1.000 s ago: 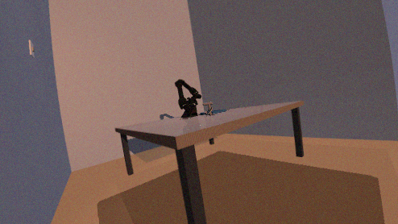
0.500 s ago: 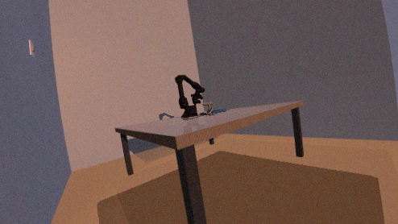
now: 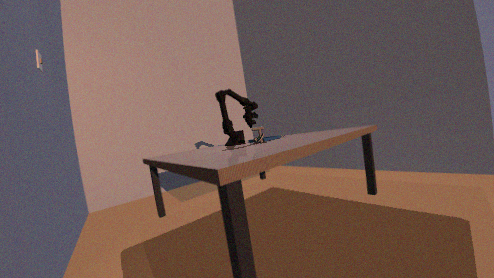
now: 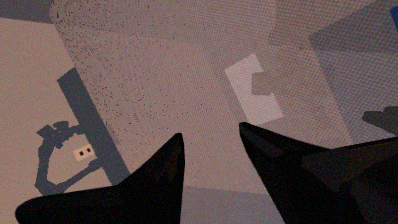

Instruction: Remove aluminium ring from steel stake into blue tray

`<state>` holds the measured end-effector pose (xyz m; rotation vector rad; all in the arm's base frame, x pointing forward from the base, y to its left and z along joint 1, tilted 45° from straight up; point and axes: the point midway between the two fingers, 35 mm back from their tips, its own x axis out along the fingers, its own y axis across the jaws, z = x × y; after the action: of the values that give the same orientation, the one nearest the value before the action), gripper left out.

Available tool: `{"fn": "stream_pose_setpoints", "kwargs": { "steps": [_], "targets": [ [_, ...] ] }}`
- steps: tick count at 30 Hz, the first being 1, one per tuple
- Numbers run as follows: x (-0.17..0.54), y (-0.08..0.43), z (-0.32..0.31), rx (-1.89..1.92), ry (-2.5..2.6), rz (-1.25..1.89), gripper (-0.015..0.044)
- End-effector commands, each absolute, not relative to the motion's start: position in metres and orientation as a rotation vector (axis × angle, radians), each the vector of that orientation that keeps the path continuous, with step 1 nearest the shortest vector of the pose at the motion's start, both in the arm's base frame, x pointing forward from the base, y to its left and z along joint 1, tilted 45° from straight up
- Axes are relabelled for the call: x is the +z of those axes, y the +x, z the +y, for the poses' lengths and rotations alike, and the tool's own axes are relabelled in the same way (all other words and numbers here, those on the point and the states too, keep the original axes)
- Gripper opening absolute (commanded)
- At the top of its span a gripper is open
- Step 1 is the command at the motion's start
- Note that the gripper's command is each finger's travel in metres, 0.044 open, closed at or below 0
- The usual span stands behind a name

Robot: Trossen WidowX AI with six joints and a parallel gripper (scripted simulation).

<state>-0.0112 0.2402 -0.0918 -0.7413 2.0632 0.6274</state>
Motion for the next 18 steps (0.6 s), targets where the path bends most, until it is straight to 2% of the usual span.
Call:
{"fn": "stream_pose_setpoints", "kwargs": {
  "steps": [1, 18],
  "targets": [
    [-0.09, 0.016, 0.233, 0.595, -0.725, 1.975, 0.02],
    [-0.071, 0.139, 0.171, 0.299, -0.646, 1.585, 0.02]
  ]
}}
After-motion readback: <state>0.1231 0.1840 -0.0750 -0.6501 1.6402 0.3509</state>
